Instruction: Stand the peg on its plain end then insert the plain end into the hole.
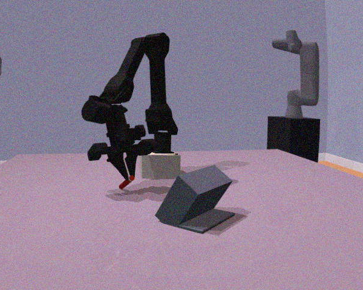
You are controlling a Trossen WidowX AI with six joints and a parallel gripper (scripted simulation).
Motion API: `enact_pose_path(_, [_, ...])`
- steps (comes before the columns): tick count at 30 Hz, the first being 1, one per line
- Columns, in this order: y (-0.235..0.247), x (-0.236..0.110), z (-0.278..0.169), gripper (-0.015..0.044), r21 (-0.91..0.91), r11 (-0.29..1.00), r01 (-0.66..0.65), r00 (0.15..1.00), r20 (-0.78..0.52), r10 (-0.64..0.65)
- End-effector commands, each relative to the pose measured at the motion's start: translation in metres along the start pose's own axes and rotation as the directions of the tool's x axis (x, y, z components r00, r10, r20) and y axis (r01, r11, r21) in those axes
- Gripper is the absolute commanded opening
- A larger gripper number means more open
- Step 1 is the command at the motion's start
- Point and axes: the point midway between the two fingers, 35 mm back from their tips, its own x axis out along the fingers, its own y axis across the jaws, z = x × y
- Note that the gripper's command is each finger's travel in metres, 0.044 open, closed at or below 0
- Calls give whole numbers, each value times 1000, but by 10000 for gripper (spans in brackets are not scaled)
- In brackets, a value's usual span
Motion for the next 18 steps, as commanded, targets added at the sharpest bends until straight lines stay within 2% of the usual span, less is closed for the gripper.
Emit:
enact_pose_path(1, [1, -3, -1, 49, -4, 1000, 0, 999, 36, 0])
enact_pose_path(18, [1, -12, -8, 49, -4, 1000, 0, 983, 181, 1])
